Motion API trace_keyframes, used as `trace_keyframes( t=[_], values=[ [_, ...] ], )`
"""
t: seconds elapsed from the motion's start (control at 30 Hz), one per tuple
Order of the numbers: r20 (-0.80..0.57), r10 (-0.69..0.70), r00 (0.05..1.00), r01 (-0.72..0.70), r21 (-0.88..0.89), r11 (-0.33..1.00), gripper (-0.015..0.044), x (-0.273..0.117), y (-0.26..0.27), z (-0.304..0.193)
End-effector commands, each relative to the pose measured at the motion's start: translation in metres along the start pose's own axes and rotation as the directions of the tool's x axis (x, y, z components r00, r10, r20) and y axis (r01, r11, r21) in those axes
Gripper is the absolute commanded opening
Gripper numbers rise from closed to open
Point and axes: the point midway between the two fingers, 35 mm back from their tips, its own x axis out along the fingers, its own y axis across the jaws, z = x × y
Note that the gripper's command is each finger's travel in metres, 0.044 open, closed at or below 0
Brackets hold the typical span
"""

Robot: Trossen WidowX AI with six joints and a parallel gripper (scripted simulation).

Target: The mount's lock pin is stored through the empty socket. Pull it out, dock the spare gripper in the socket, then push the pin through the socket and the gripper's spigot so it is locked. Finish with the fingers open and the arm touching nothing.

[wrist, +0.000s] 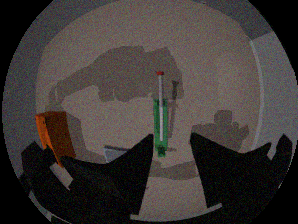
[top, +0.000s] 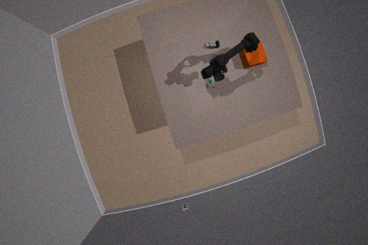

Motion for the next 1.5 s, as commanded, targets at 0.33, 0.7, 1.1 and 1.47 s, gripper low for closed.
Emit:
trace_keyframes(
  t=[0.33, 0.7, 1.1, 1.47],
  values=[
    [-0.011, 0.023, 1.000, -0.023, -0.013, 1.000, 0.0180, 0.073, 0.003, -0.012],
    [-0.011, 0.023, 1.000, -0.023, -0.013, 1.000, 0.0180, 0.085, 0.004, -0.012],
    [-0.011, 0.023, 1.000, -0.023, -0.013, 1.000, 0.0180, 0.105, 0.004, -0.014],
    [-0.011, 0.023, 1.000, -0.023, -0.013, 1.000, 0.0180, 0.123, 0.006, -0.016]
  ],
)
